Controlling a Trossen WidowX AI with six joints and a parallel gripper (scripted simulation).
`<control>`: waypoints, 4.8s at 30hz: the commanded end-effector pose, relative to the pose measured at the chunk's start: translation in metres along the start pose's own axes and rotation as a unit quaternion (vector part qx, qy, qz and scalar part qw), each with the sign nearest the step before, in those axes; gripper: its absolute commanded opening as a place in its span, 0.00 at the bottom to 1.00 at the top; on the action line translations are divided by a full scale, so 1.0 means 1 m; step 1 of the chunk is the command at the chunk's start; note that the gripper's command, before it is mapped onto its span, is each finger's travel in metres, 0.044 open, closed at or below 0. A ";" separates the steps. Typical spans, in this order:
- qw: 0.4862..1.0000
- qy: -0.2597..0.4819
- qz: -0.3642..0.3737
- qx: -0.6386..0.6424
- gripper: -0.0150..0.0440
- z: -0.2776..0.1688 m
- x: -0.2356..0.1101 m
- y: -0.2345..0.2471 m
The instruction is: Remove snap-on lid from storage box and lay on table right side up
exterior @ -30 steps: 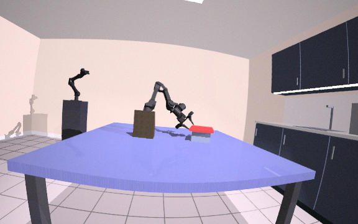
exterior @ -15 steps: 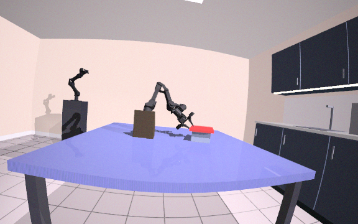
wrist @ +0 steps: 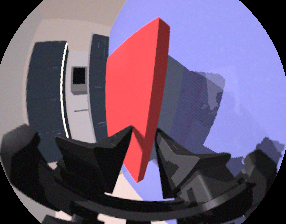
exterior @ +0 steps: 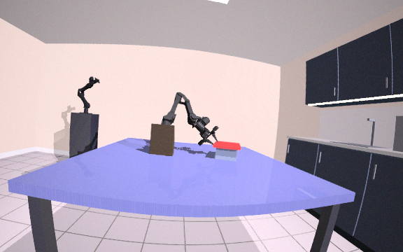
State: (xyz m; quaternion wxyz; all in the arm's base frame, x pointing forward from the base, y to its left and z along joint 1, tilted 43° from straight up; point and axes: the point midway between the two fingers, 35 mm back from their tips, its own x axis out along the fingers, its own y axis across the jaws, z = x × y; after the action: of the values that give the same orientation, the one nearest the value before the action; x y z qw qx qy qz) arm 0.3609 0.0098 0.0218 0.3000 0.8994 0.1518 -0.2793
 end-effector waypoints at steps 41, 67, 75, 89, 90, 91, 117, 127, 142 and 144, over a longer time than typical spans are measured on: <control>1.000 0.000 0.000 0.000 0.25 0.000 -0.007 0.006; 1.000 0.000 0.000 -0.001 0.25 0.001 -0.011 0.010; 1.000 0.000 0.000 -0.001 0.25 0.001 -0.012 0.012; 1.000 -0.001 0.000 0.000 0.25 0.001 -0.010 0.011; 1.000 -0.001 0.000 0.000 0.25 0.001 -0.010 0.011; 1.000 -0.001 0.000 0.000 0.25 0.001 -0.010 0.011; 1.000 0.000 0.000 0.000 0.25 0.001 -0.008 0.013; 1.000 0.000 0.000 0.000 0.25 0.001 -0.008 0.013; 1.000 0.000 0.000 0.000 0.25 0.001 -0.007 0.014; 1.000 0.000 0.000 0.000 0.25 0.001 -0.006 0.014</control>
State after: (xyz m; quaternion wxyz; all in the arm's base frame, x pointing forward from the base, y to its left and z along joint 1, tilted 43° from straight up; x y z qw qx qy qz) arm 0.3608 -0.0021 0.0314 0.2993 0.8994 0.1506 -0.2806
